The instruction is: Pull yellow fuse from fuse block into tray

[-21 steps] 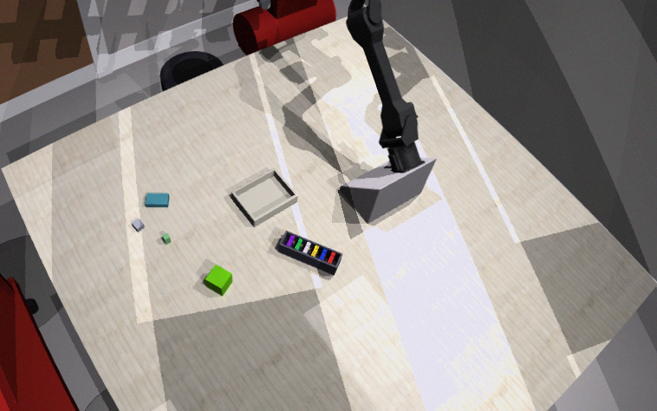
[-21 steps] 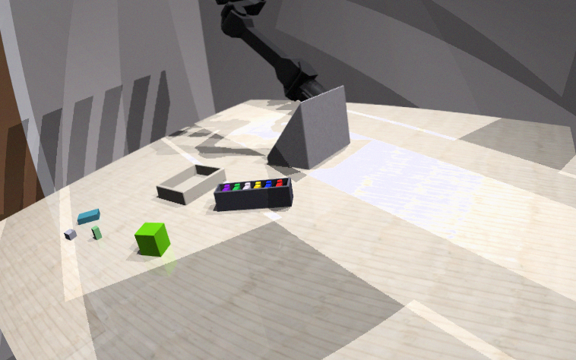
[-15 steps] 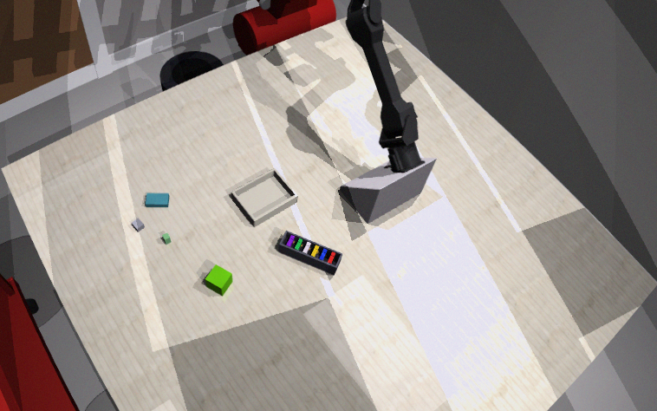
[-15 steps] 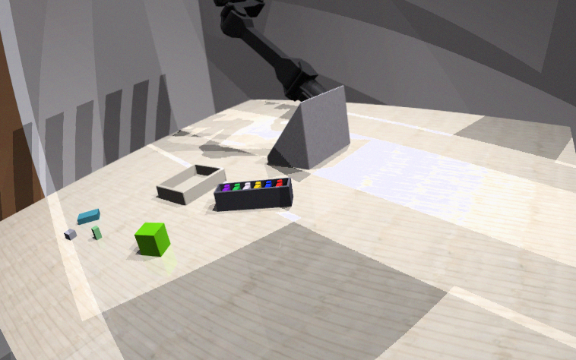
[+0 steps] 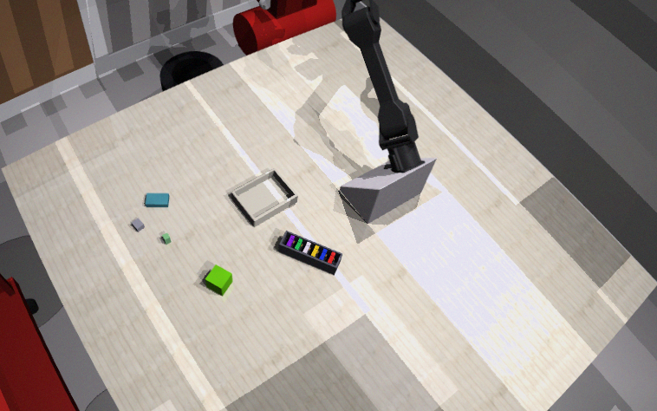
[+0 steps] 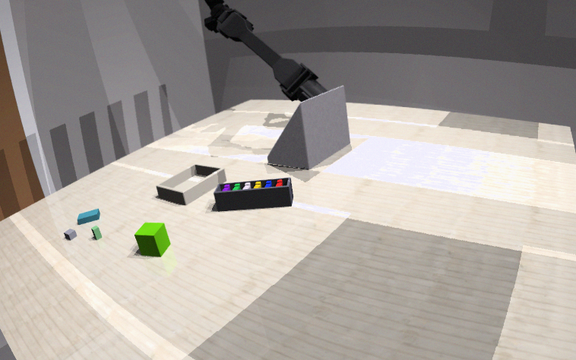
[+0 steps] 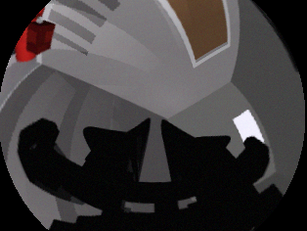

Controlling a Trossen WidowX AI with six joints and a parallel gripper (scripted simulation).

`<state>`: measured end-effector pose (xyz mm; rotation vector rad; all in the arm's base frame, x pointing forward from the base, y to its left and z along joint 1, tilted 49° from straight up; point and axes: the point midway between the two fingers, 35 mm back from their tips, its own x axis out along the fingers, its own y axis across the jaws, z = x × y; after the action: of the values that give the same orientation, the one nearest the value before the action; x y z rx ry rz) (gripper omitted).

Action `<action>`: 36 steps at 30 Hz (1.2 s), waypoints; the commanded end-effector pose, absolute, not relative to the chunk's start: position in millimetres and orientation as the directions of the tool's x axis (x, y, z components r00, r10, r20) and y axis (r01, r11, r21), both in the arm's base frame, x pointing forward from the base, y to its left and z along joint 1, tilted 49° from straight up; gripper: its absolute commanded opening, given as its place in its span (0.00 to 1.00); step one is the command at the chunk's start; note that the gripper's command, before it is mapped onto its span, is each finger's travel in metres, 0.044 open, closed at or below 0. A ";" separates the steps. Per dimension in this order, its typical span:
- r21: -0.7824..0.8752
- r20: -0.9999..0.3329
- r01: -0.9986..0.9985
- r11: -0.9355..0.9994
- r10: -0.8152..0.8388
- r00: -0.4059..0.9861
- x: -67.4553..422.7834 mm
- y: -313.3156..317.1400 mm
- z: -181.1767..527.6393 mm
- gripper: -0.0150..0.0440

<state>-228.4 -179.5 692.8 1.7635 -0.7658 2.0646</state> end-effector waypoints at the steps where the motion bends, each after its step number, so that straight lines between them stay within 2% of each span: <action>1: -0.261 0.953 -0.387 -0.884 -0.172 -0.251 -221.2 -220.6 681.4 0.38; 9: -0.369 0.890 -0.053 -0.928 -0.336 -0.307 -188.5 -296.0 657.4 0.38; 17: -0.451 0.803 0.272 -0.850 -0.519 -0.293 -131.1 -364.1 627.4 0.38; 26: -0.508 0.677 0.577 -0.639 -0.711 -0.191 -40.0 -422.0 586.6 0.38; 36: -0.531 0.507 0.792 -0.302 -0.862 0.012 85.1 -450.4 533.5 0.38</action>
<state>39.8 -441.1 558.7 2.1745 -0.2277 3.6559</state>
